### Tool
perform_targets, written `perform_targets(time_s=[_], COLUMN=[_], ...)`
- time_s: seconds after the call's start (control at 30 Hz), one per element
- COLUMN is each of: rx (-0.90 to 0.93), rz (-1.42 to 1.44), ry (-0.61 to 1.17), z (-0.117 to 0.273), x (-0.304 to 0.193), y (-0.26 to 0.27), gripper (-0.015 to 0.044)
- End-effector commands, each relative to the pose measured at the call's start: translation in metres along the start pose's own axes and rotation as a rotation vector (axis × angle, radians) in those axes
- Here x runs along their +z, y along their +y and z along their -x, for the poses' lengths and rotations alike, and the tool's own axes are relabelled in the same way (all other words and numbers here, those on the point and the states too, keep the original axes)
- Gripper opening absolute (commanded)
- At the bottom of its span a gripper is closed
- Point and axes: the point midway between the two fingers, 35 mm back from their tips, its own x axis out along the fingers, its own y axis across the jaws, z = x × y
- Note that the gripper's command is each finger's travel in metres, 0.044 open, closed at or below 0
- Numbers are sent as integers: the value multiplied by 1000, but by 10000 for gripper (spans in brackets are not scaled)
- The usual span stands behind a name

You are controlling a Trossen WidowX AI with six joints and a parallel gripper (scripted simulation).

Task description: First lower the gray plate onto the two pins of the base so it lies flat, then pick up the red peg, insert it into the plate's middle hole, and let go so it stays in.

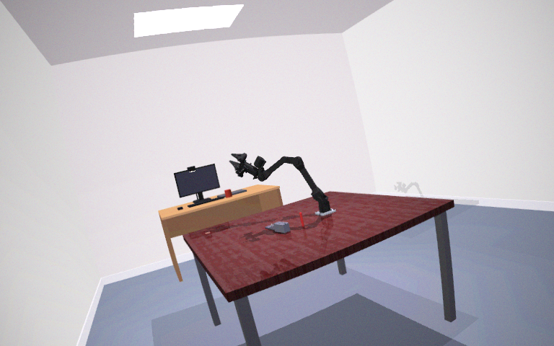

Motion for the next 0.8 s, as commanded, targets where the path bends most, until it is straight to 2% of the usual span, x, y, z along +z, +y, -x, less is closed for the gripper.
perform_targets(time_s=[0.0, 0.07, 0.3, 0.77], rx=[0, 23, 369, 917], rz=[0, -81, -869, -1532], ry=[0, -31, -276, -328], z=[0, -2, 5, 54], x=[0, 10, 118, 217], y=[0, 0, -9, -41], gripper=[426, 440, 440, 440])
